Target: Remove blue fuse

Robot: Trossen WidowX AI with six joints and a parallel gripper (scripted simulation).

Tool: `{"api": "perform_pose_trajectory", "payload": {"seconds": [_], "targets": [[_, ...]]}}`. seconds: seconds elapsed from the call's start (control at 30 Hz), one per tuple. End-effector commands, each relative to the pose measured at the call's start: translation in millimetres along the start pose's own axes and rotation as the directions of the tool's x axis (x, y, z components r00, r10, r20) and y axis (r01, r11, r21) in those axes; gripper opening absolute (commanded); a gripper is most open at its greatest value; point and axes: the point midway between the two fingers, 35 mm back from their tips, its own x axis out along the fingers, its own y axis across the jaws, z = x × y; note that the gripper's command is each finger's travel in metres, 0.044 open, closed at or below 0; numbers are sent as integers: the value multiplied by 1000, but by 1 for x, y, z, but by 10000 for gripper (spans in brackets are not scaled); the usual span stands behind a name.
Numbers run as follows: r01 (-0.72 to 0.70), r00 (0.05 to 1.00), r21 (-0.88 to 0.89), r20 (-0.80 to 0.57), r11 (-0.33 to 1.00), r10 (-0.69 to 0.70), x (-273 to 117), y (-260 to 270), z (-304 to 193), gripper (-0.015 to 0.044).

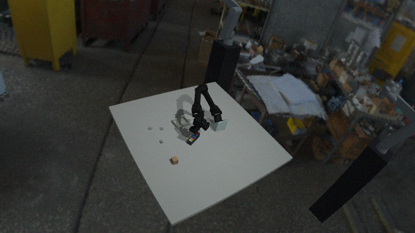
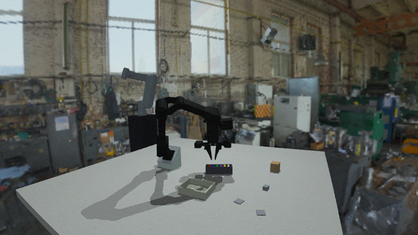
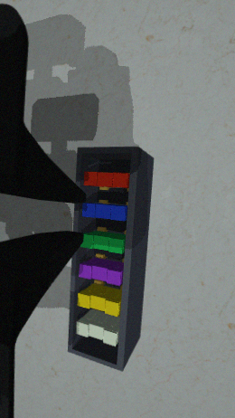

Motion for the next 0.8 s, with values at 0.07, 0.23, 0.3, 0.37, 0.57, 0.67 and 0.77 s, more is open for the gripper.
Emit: {"api": "perform_pose_trajectory", "payload": {"seconds": [0.07, 0.23, 0.3, 0.37, 0.57, 0.67, 0.77], "targets": [[-5, 1000, -7, 1, 1000, 5, 7, 1, 0, 74], [-5, 1000, -7, 1, 1000, 5, 12, 0, 0, 74], [-5, 1000, -7, 1, 1000, 5, 14, 0, 0, 74], [-5, 1000, -7, 1, 1000, 5, 16, 0, 0, 74], [-5, 1000, -7, 0, 1000, 5, 21, 0, -1, 74], [-5, 1000, -7, 0, 1000, 5, 24, 1, -1, 74], [-5, 1000, -7, 0, 1000, 5, 27, 1, -1, 74]]}}
